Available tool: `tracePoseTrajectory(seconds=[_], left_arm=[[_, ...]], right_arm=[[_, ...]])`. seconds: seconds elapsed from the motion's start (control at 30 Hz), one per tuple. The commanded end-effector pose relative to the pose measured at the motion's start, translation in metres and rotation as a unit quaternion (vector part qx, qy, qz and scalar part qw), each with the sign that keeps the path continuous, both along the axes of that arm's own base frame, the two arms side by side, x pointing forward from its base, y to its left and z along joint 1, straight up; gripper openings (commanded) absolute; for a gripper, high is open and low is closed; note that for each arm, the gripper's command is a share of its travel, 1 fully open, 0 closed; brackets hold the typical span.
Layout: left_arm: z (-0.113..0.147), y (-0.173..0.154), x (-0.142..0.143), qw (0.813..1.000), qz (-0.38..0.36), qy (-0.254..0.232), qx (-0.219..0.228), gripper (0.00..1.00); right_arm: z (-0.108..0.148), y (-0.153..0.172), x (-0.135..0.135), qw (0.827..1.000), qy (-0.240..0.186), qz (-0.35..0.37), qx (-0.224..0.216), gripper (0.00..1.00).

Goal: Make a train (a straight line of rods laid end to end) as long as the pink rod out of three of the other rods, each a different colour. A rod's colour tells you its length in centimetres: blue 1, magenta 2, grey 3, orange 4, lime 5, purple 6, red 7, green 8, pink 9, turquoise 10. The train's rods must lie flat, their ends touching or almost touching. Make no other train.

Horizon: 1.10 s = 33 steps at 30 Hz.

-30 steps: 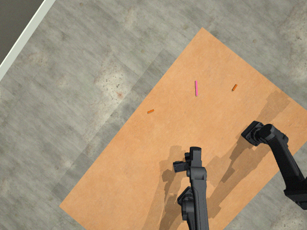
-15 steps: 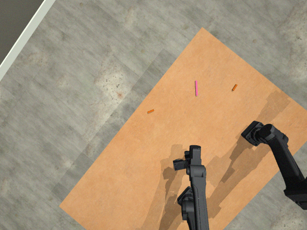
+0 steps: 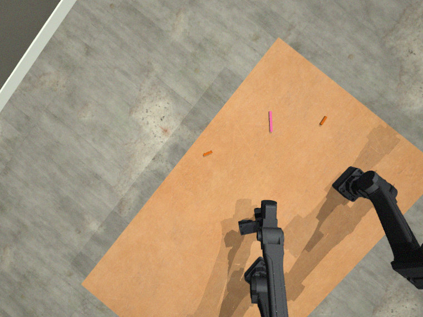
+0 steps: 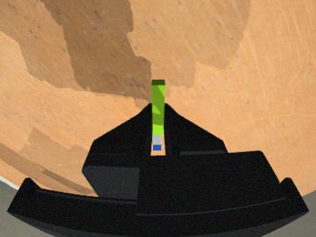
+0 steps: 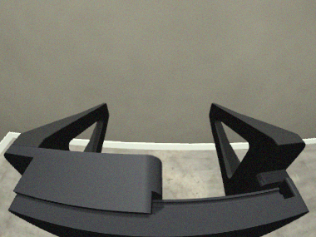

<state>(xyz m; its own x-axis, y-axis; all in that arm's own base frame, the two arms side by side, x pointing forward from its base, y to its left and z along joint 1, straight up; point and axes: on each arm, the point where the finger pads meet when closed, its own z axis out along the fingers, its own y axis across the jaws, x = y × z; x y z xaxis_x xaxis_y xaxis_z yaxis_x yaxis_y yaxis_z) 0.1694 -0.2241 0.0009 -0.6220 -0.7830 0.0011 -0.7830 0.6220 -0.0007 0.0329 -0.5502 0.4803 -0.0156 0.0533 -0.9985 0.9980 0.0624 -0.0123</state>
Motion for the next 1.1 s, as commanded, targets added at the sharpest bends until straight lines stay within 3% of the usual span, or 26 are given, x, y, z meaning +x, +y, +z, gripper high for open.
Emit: tracePoseTrajectory(seconds=[0.0, 1.07], left_arm=[[0.0037, -0.0080, 0.0031, 1.000, 0.003, -0.006, -0.006, 0.04], [0.0057, -0.0051, 0.0007, 1.000, 0.007, -0.008, -0.009, 0.04]], right_arm=[[0.0202, 0.0059, -0.0084, 1.000, -0.008, -0.008, -0.027, 1.00], [0.0202, 0.0059, -0.0084, 1.000, -0.008, -0.008, -0.027, 1.00]])
